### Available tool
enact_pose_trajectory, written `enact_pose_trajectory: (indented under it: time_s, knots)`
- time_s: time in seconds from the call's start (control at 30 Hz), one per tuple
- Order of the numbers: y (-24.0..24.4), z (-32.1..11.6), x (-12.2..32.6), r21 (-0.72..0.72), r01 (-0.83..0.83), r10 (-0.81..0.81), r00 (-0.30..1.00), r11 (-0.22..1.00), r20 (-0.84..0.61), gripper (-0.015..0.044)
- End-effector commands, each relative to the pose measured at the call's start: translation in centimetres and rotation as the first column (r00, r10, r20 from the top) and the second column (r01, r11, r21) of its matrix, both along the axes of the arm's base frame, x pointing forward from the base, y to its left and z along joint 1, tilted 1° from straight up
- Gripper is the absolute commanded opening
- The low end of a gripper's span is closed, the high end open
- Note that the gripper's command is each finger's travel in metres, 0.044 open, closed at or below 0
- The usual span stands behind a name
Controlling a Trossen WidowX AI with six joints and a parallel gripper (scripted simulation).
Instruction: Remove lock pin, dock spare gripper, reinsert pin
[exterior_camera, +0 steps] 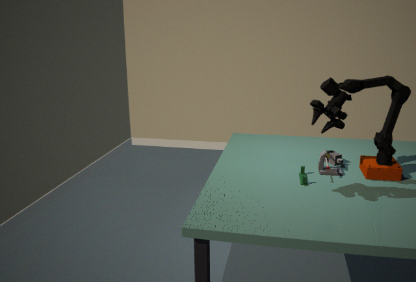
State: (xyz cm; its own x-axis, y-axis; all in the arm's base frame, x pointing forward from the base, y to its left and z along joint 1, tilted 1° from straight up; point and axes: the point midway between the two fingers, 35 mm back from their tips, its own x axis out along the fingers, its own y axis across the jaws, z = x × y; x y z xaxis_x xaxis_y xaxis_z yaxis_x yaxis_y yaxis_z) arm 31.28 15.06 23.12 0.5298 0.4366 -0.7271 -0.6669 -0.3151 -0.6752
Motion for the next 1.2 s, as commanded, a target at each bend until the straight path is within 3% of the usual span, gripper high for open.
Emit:
enact_pose_trajectory:
  time_s: [0.0, 0.1, 0.2, 0.43, 0.7, 1.17]
  knots:
    - [-0.9, -4.3, -1.2, -0.154, 0.134, -0.177, 0.934, 0.979, -0.311, 0.03]
    - [-1.9, -6.7, -2.8, -0.314, 0.187, -0.323, 0.823, 0.931, -0.468, 0.03]
    - [-2.5, -7.5, -3.6, -0.402, 0.197, -0.399, 0.756, 0.894, -0.518, 0.03]
    - [-2.4, -8.1, -3.6, -0.402, 0.197, -0.399, 0.756, 0.894, -0.518, 0.03]
    - [-2.4, -14.4, -4.2, -0.402, 0.195, -0.398, 0.757, 0.895, -0.519, 0.03]
    - [-2.3, -16.3, -4.0, -0.402, 0.195, -0.398, 0.757, 0.895, -0.519, 0.03]
